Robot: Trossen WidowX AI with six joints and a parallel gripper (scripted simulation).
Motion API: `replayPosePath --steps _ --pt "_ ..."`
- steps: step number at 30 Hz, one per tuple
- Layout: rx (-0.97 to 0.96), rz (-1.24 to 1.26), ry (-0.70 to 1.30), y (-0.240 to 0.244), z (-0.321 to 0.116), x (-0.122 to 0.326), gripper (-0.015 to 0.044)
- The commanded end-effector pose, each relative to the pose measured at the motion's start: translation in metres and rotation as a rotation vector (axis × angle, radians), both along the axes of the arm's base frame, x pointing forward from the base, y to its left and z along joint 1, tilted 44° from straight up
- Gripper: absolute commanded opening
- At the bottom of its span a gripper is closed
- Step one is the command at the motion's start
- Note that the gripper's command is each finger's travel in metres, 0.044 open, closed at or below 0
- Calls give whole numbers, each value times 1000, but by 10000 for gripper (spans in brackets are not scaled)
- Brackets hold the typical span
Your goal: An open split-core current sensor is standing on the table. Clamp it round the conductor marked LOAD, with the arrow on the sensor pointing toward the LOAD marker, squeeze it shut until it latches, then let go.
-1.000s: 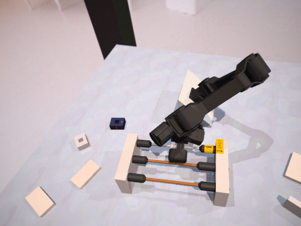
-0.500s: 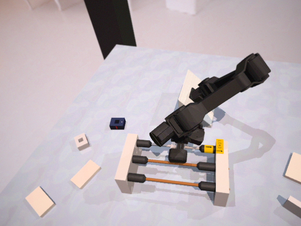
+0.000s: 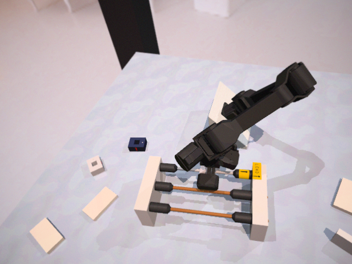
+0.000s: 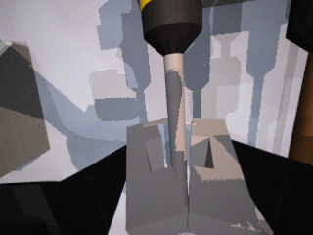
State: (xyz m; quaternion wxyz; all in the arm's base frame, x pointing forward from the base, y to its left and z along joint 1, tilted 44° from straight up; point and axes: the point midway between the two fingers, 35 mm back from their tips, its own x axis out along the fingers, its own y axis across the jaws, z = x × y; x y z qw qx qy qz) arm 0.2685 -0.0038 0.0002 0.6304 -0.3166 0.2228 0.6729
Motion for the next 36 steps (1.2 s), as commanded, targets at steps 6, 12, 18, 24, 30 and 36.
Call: replayPosePath --steps 6,12,18,24,30,36 --pt "0 0 0 0 0 0 210" --pt "0 0 0 0 0 0 368" --pt "-46 100 108 -14 8 1 440" --pt "-60 142 149 -18 10 1 440" --pt "-61 146 153 -12 3 -1 440" --pt "-62 152 159 -6 -4 -2 440"
